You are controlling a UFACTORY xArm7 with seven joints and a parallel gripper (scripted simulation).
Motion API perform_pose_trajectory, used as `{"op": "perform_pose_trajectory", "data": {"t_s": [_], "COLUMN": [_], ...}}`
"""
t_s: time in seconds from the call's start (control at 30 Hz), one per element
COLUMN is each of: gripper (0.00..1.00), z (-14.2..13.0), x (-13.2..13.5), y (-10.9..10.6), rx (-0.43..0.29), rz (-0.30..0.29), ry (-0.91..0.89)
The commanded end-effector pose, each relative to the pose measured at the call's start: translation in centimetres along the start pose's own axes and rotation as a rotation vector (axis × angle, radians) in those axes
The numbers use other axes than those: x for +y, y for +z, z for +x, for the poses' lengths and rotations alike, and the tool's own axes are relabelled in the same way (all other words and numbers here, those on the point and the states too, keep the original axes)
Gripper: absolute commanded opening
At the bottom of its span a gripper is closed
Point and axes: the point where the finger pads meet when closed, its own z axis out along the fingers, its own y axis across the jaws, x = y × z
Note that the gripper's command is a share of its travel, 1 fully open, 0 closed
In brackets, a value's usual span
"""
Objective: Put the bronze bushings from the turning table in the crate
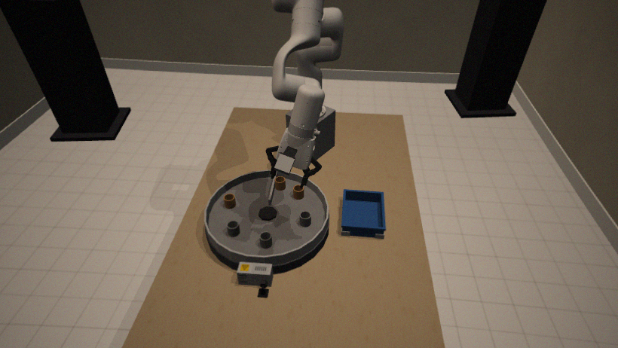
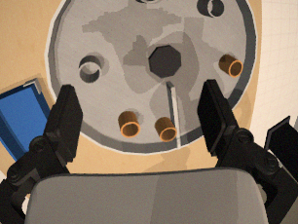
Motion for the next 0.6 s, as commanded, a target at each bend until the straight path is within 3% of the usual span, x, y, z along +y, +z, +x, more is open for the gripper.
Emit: {"op": "perform_pose_trajectory", "data": {"t_s": [0.0,0.4,0.47,0.57], "gripper": [1.00,1.00,1.00,1.00], "z": [-3.1,-3.1,-7.0,-7.9], "x": [2.3,2.3,4.1,4.5], "y": [0.4,0.4,0.9,1.0], "rx": [-0.047,-0.047,-0.107,-0.121], "rz": [0.023,0.023,0.046,0.052], "ry": [0.118,0.118,0.248,0.278]}}
